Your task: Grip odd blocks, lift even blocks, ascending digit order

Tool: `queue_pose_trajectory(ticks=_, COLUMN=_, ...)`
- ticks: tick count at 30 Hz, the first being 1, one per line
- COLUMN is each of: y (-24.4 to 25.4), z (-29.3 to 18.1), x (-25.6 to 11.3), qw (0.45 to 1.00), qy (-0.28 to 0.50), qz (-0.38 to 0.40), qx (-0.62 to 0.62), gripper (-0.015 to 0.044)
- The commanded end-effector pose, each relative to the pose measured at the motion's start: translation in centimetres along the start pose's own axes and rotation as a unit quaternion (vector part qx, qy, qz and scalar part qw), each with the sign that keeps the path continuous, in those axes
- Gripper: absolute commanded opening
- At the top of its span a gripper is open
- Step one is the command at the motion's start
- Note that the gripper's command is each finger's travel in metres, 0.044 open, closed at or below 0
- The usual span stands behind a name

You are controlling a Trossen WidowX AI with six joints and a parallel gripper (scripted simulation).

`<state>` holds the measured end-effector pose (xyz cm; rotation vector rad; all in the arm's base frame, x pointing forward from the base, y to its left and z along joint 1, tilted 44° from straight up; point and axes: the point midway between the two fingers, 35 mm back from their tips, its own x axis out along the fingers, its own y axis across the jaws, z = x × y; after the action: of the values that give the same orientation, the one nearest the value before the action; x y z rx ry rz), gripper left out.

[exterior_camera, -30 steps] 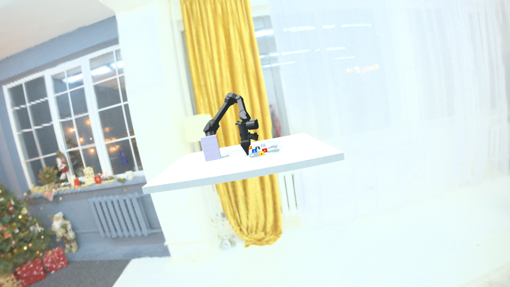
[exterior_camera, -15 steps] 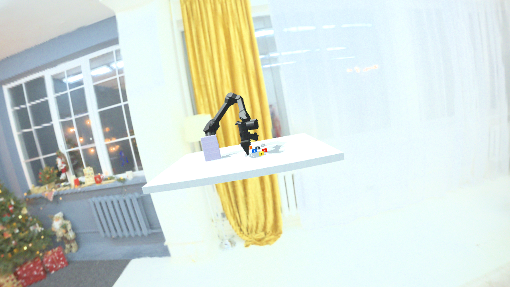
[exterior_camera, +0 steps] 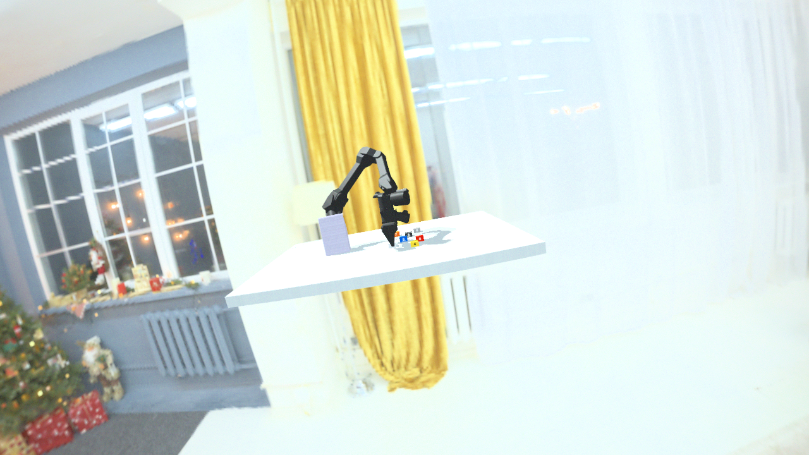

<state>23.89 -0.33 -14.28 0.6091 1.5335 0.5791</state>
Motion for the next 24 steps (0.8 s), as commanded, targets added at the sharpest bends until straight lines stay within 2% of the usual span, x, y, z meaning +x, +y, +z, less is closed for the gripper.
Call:
queue_pose_trajectory(ticks=1, y=0.1, z=0.0, x=0.0, qw=1.000, qy=-0.001, qz=0.002, qx=0.002, gripper=0.0400)
queue_pose_trajectory(ticks=5, y=0.0, z=0.0, x=-3.3, qw=1.000, qy=-0.001, qz=0.001, qx=0.002, gripper=0.0400)
queue_pose_trajectory(ticks=10, y=0.0, z=0.0, x=-3.6, qw=1.000, qy=-0.001, qz=0.001, qx=0.002, gripper=0.0400)
queue_pose_trajectory(ticks=13, y=-0.2, z=0.2, x=-5.2, qw=1.000, qy=-0.004, qz=-0.002, qx=0.003, gripper=0.0321)
queue_pose_trajectory(ticks=17, y=-0.2, z=0.1, x=-10.4, qw=1.000, qy=-0.003, qz=-0.003, qx=0.003, gripper=0.0216)
queue_pose_trajectory(ticks=20, y=-0.1, z=0.0, x=-11.8, qw=1.000, qy=-0.001, qz=-0.001, qx=0.002, gripper=0.0138)
queue_pose_trajectory(ticks=21, y=-0.1, z=0.0, x=-11.8, qw=1.000, qy=-0.001, qz=-0.001, qx=0.002, gripper=0.0120)
queue_pose_trajectory(ticks=24, y=-0.1, z=0.0, x=-11.8, qw=1.000, qy=-0.001, qz=-0.001, qx=0.002, gripper=0.0120)
